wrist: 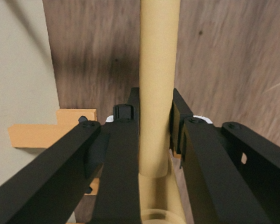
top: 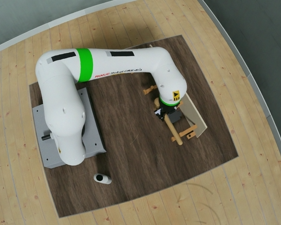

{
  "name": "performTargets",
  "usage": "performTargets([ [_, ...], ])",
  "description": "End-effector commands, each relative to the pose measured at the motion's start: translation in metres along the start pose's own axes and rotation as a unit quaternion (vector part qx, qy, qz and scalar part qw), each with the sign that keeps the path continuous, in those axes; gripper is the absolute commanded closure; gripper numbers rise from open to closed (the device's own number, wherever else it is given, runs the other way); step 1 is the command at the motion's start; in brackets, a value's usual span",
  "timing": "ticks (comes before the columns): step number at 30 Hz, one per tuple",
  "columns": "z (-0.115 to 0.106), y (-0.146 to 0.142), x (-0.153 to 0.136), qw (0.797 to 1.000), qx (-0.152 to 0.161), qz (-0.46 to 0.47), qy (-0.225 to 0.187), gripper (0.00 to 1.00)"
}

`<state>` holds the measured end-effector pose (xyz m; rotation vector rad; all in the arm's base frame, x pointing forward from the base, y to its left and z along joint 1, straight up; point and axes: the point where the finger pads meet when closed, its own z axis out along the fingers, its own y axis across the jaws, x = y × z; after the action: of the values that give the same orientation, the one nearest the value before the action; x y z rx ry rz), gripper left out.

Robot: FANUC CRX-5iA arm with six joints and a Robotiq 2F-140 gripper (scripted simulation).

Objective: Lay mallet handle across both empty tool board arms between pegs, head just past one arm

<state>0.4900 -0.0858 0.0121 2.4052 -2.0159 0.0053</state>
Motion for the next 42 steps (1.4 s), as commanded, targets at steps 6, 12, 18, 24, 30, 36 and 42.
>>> performTargets([
  [6,-0.008,0.000,0.000,1.000,0.001,0.000,0.000,0.90],
  [12,-0.060,0.001,0.000,1.000,0.001,0.000,0.000,0.90],
  [18,-0.101,0.000,0.000,1.000,0.001,0.000,0.000,0.90],
  [24,-0.097,-0.013,-0.045,1.000,0.001,0.000,0.000,0.90],
  [30,-0.092,-0.021,-0.101,1.000,0.001,0.000,0.000,0.90],
  [36,-0.087,-0.024,-0.156,1.000,0.001,0.000,0.000,0.90],
  [42,-0.084,-0.022,-0.193,1.000,0.001,0.000,0.000,0.90],
])
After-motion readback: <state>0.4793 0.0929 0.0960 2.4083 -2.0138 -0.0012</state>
